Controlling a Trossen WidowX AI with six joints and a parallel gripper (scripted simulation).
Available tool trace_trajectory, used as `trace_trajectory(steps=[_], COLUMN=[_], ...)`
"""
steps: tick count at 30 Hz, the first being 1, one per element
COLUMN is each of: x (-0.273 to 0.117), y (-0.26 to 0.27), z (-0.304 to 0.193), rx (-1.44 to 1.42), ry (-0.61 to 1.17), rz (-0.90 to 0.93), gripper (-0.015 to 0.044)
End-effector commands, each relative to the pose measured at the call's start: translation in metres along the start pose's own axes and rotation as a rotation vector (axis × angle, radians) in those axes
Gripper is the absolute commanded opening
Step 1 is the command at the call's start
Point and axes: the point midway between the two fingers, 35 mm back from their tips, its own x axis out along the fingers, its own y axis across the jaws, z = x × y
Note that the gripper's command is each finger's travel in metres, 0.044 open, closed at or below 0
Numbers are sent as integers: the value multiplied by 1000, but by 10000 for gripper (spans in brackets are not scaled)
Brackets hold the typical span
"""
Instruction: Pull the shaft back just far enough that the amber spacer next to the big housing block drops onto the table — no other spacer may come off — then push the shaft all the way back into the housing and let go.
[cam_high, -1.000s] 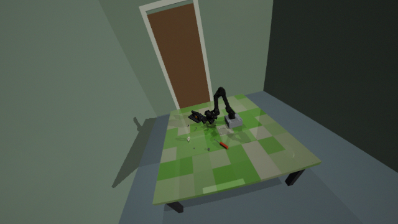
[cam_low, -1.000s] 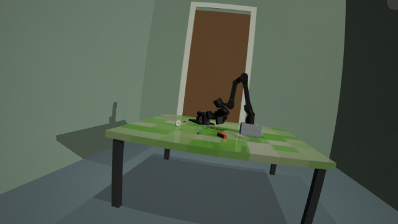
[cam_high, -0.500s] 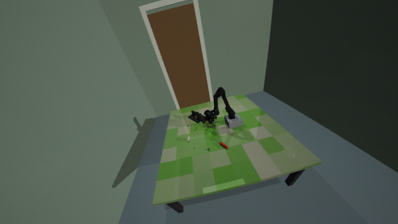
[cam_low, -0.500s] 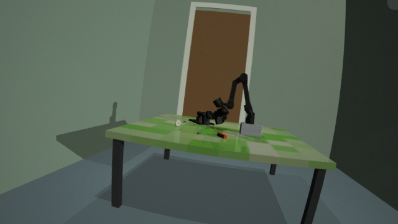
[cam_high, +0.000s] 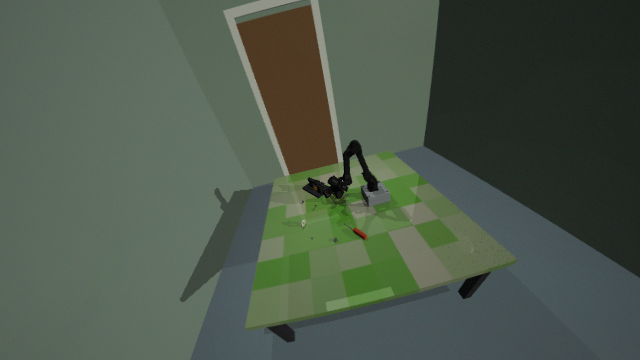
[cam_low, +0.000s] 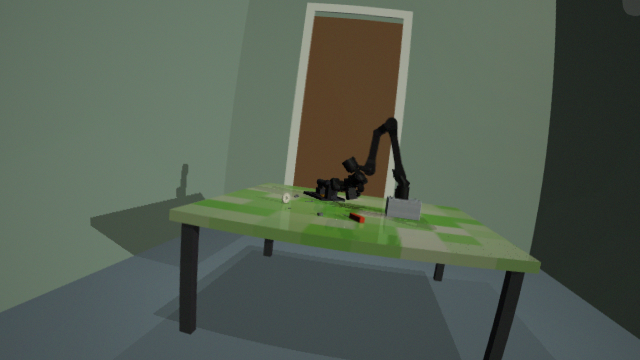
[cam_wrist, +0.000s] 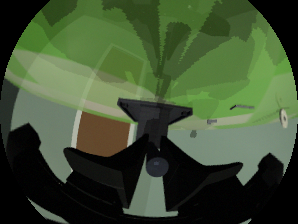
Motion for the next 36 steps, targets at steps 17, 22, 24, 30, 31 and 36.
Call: trace_trajectory(steps=[17, 22, 24, 30, 31, 36], x=[8, 10, 10, 12, 13, 14], y=[1, 1, 1, 1, 1, 1], z=[-4, -5, -5, -7, -7, -8], rx=[-5, -5, -5, -5, -5, -5], ry=[1, 1, 1, 1, 1, 2], rz=[4, 4, 4, 4, 4, 4], gripper=[0, 0, 0, 0, 0, 0])
